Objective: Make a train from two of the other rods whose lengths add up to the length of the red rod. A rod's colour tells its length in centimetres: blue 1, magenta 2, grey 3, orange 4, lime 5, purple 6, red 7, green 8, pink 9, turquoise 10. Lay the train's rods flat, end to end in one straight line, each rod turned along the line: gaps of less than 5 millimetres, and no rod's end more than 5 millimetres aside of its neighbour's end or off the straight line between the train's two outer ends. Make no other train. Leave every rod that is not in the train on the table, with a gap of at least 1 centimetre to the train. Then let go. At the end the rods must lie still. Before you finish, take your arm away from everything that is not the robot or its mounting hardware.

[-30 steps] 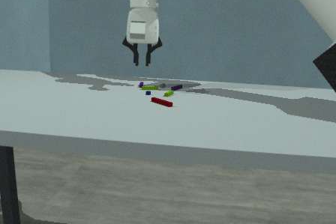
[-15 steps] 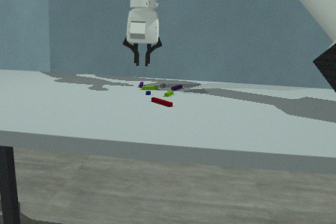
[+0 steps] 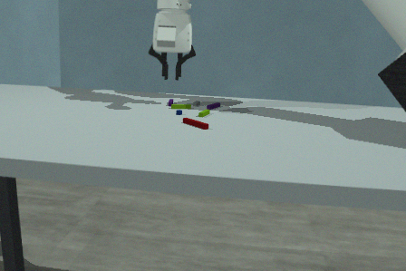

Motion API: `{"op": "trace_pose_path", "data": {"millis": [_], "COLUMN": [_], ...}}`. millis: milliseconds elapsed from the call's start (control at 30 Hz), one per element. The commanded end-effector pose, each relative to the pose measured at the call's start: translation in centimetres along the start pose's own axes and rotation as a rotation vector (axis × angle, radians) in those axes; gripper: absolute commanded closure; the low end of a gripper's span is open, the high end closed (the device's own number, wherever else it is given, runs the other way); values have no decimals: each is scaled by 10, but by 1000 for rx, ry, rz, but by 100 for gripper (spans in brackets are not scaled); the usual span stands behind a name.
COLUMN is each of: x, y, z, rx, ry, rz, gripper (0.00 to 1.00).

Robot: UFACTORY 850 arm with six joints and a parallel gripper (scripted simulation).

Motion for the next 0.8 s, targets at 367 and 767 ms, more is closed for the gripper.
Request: {"op": "trace_pose_path", "data": {"millis": [367, 767], "x": [0, 0], "y": [1, 0], "z": [-5, -17], "rx": [1, 1], "ry": [0, 0], "rz": [0, 0], "gripper": [76, 76]}}
Point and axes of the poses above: the point where the finger pads meet when closed, its own z axis back along the fingers, its own y axis across the jaws, x = y × z, the point moved 1 cm from there along z, back along the fingers, and after that the axes turned 8 degrees about z, right-handed, at the moved point
